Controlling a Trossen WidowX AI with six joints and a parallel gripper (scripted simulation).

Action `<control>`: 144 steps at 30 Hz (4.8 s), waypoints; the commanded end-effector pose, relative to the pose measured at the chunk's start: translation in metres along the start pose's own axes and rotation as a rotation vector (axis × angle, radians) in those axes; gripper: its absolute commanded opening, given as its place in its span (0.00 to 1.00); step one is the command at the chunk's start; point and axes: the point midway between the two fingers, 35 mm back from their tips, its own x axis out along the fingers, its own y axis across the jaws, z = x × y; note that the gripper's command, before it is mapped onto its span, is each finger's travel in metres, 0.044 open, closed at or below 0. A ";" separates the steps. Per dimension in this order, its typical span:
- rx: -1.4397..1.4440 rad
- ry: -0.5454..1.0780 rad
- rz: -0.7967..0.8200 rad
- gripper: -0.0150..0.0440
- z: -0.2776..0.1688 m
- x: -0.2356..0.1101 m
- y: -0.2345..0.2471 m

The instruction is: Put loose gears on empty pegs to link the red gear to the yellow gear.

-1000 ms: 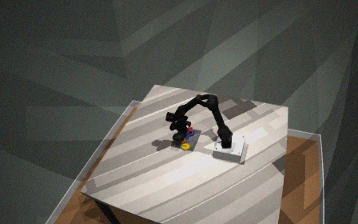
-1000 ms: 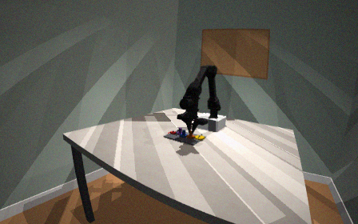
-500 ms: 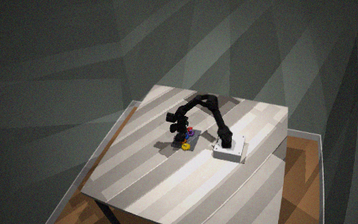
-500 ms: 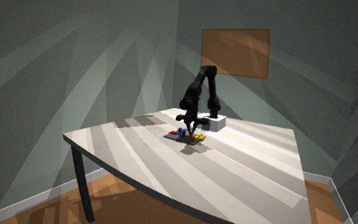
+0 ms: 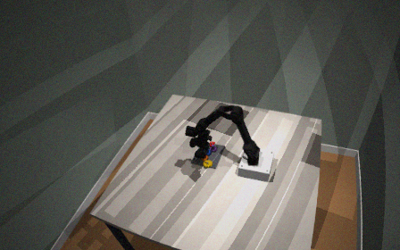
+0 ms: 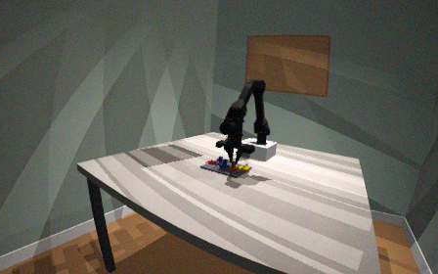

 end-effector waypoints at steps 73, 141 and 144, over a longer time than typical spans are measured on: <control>0.050 -0.001 0.007 1.00 -0.010 -0.102 0.084; 0.050 0.008 0.020 1.00 -0.112 -0.134 0.259; 0.050 0.008 0.020 1.00 -0.112 -0.134 0.259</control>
